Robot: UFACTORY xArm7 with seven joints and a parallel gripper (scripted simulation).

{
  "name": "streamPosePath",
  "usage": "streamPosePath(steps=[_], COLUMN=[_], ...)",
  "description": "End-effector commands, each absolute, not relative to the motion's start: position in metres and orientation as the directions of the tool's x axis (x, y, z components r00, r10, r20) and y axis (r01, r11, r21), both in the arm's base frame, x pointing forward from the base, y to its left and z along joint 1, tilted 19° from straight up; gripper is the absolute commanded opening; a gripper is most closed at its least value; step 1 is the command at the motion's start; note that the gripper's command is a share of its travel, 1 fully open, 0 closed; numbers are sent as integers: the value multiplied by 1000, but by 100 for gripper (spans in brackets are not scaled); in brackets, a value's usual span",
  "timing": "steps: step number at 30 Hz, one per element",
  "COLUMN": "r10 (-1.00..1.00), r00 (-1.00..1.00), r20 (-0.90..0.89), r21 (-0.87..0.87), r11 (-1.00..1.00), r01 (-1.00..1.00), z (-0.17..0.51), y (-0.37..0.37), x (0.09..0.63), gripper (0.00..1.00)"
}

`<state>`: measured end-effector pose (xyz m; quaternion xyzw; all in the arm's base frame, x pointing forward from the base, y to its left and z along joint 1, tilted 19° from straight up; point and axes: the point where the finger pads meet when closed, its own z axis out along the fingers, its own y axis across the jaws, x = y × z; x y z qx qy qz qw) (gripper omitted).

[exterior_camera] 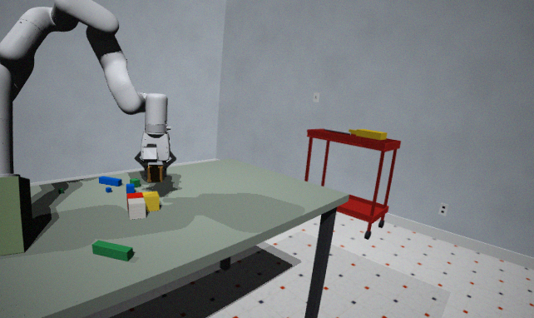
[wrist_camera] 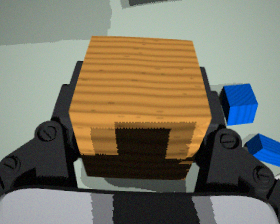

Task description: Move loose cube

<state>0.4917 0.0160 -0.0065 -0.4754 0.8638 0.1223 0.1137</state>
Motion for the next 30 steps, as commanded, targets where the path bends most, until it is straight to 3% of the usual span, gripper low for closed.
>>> streamPosePath(steps=[1, 11, 20, 30], r10=[-793, -798, -891, -891], r00=[-522, -513, -313, -313], r20=[-314, -314, -328, -328], r21=[100, 96, 25, 25], r11=[520, 511, 323, 323], r01=[-849, -854, -946, -946], z=[-2, -4, -45, -45], y=[14, 8, -107, -107], x=[493, 492, 467, 467], gripper=[0, 0, 0, 0])
